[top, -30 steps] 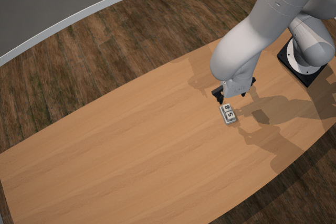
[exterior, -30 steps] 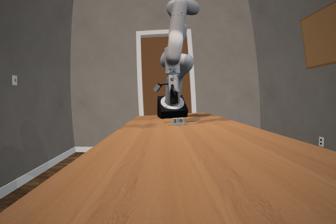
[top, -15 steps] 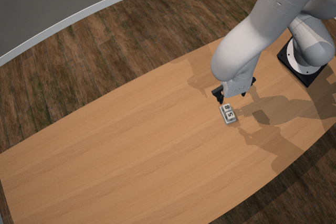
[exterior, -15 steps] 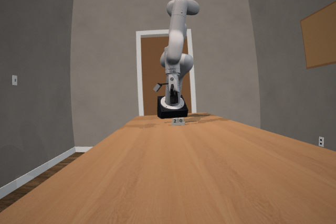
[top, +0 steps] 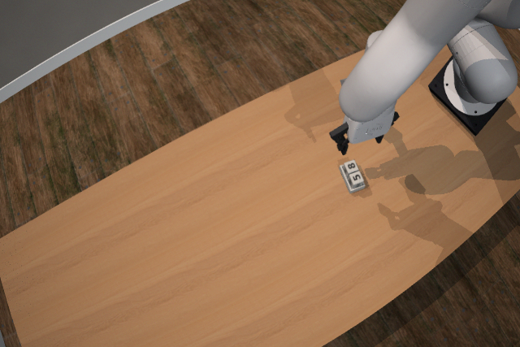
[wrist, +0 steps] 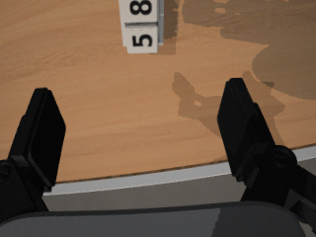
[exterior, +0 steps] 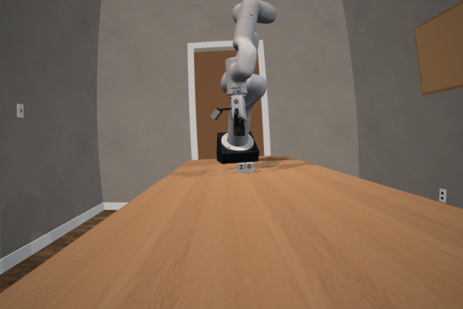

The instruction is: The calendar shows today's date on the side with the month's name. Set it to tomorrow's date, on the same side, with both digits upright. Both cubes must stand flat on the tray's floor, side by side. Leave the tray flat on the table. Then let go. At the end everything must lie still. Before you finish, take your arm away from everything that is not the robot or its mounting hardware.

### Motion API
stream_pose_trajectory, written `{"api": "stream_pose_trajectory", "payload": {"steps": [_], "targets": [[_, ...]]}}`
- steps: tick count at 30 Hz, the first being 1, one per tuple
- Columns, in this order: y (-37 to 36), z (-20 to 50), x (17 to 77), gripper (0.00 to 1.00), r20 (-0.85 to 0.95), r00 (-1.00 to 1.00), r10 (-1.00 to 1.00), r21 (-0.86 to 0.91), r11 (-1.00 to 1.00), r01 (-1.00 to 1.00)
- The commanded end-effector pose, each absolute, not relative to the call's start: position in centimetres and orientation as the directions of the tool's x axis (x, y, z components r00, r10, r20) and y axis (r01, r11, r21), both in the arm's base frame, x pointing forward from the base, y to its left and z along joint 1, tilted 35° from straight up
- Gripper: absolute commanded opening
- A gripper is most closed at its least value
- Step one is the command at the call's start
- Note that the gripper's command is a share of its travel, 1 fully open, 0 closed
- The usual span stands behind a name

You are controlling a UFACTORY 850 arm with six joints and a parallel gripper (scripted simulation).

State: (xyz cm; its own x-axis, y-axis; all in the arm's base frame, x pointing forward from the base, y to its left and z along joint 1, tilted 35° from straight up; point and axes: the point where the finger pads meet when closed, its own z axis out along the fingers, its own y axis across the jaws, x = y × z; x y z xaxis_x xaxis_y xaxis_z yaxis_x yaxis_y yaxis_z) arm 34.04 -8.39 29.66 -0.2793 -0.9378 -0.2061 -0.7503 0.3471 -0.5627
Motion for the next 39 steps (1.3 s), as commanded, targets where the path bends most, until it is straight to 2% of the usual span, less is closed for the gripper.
{"api": "stream_pose_trajectory", "payload": {"steps": [1,39], "targets": [[-8.3,31.1,33.1,1.0,-0.197,-0.289,-0.937,-0.544,0.35,-0.763],[-8.3,32.8,31.9,1.0,-0.197,-0.289,-0.937,-0.544,0.35,-0.763]]}}
